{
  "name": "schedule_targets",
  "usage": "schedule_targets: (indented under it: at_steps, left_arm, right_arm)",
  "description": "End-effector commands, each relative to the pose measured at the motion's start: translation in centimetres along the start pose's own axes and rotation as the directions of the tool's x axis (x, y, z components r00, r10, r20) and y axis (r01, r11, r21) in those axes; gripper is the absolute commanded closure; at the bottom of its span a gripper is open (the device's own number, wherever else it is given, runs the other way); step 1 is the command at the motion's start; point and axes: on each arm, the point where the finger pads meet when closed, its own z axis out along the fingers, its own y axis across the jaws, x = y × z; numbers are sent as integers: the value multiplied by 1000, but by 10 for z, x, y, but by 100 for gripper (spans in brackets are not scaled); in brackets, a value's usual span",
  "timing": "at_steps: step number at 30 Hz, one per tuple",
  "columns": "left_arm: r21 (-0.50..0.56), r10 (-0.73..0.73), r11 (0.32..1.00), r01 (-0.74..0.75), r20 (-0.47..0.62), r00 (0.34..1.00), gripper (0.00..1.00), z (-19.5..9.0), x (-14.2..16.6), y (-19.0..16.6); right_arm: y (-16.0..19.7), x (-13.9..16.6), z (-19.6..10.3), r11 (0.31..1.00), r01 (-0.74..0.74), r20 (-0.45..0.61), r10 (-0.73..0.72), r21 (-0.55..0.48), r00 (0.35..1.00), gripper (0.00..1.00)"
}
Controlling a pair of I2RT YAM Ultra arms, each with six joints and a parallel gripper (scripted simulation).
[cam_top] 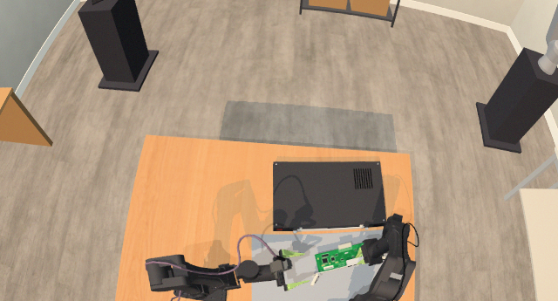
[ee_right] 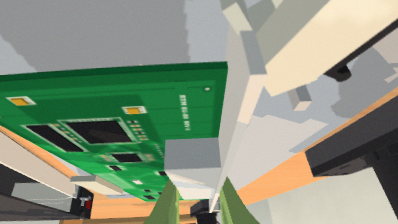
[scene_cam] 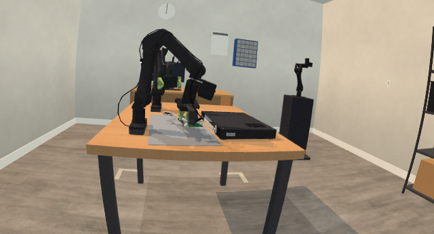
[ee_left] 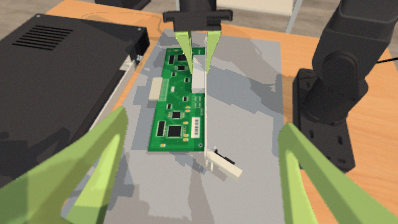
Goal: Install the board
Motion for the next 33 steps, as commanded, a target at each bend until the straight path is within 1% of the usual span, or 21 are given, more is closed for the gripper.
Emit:
schedule_targets:
  at_steps: [1, 2, 4, 8, 10, 14, 17, 21, 22, 24, 28, 29, 30, 33]
  left_arm:
    - [-20, -12, 1000, 11, -65, 998, 0, -25, 10, 8]
    - [-26, -12, 1000, 11, -61, 998, 0, -30, 8, 10]
    - [-26, -12, 1000, 11, -61, 998, 0, -30, 8, 10]
    - [-47, -12, 999, 9, -48, 999, 0, -48, 6, 15]
    - [-56, -11, 998, 9, -41, 999, 0, -54, 5, 17]
    - [-71, -9, 997, 7, -25, 1000, 0, -65, 4, 20]
    - [-78, -7, 997, 6, -14, 1000, 0, -70, 2, 21]
    - [-81, -6, 997, 5, -7, 1000, 0, -71, 1, 22]
    - [-82, -3, 997, 4, 8, 1000, 0, -71, -3, 22]
    - [-83, -3, 997, 4, 9, 1000, 0, -71, -3, 22]
    - [-85, -3, 996, 4, 10, 1000, 0, -71, -3, 23]
    - [-85, -3, 996, 4, 10, 1000, 0, -71, -3, 23]
    - [-85, -3, 996, 4, 10, 1000, 0, -71, -3, 23]
    - [-85, -3, 996, 4, 10, 1000, 0, -71, -3, 23]
  right_arm:
    - [13, 28, -2, 996, -65, -9, 65, -64, 998, 82]
    - [14, 34, 0, 996, -65, -10, 65, -64, 998, 82]
    - [14, 34, 0, 996, -65, -10, 65, -64, 998, 82]
    - [15, 52, 6, 996, -63, -18, 62, -64, 998, 82]
    - [15, 55, 9, 998, -15, 0, 15, -54, 1000, 82]
    - [25, 61, 12, 998, 54, 12, -53, -34, 999, 82]
    - [23, 65, 16, 998, 61, 3, -61, -3, 998, 82]
    - [28, 65, 17, 998, 57, -1, -57, -21, 998, 82]
    - [28, 64, 19, 999, 41, -3, -41, -29, 999, 82]
    - [36, 63, 18, 997, 25, 2, -25, -71, 1000, 82]
    - [39, 59, 29, 991, -39, -11, 38, -126, 999, 82]
    - [31, 60, 31, 993, -66, -20, 64, -101, 998, 82]
    - [28, 59, 31, 991, -90, -24, 88, -97, 996, 82]
    - [26, 52, 27, 983, -143, -30, 140, -113, 990, 82]
